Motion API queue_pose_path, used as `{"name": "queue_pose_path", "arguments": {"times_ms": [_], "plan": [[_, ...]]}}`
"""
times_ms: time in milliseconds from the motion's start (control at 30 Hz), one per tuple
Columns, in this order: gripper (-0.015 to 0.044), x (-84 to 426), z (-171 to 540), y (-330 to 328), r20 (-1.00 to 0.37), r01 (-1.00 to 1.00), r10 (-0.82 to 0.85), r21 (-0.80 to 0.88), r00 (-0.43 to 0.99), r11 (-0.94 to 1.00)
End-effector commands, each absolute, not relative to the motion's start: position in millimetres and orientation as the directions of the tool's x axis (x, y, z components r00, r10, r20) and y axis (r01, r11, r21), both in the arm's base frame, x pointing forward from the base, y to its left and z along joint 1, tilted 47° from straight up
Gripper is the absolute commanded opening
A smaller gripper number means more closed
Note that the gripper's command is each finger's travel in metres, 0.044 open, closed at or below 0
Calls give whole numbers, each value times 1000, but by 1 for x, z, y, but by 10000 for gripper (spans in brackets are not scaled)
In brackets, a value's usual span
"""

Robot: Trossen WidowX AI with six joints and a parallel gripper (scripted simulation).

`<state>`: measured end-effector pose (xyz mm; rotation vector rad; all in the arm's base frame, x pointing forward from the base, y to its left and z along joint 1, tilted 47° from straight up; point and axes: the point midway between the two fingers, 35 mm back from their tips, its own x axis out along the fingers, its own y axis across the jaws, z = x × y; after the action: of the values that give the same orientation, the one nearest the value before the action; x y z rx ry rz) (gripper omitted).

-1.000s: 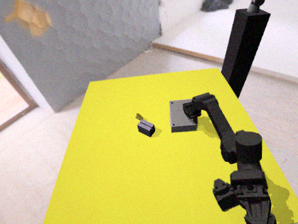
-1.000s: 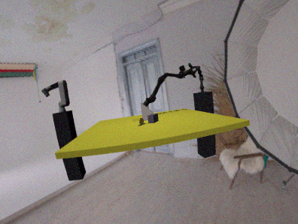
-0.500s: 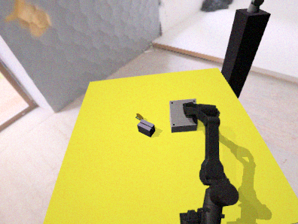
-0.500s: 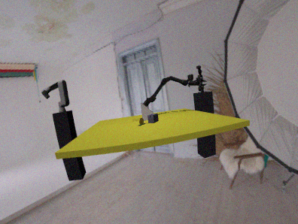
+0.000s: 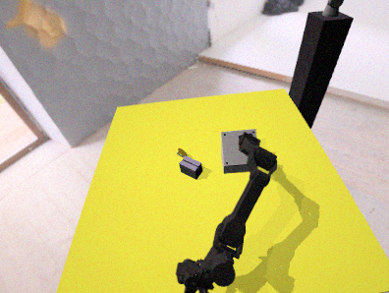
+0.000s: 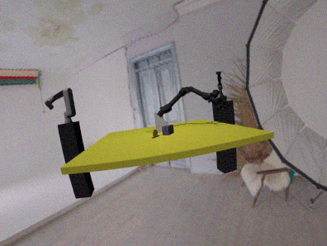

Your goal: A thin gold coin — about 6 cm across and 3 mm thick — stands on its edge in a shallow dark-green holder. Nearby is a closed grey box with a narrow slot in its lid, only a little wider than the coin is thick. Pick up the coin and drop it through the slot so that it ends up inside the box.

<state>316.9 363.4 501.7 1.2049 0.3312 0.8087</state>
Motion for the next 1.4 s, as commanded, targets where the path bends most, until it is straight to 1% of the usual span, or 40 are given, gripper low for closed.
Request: {"name": "queue_pose_path", "arguments": {"times_ms": [0, 200, 367, 533, 700, 900, 1067, 1200, 1367], "plan": [[161, 357, 461, 351, 61, -335, 686, 902, 725, 273], [161, 422, 379, 314, -169, -212, 619, 843, 767, 493], [161, 463, 311, 269, -355, -88, 544, 773, 760, 628], [161, 490, 242, 214, -528, 34, 470, 689, 707, 724], [161, 500, 177, 154, -673, 150, 410, 611, 616, 777], [161, 489, 102, 76, -806, 289, 377, 535, 456, 794], [161, 461, 49, 16, -861, 398, 401, 502, 311, 768], [161, 425, 10, -31, -862, 497, 468, 498, 194, 711], [161, 373, -25, -74, -798, 617, 594, 521, 106, 590]]}}
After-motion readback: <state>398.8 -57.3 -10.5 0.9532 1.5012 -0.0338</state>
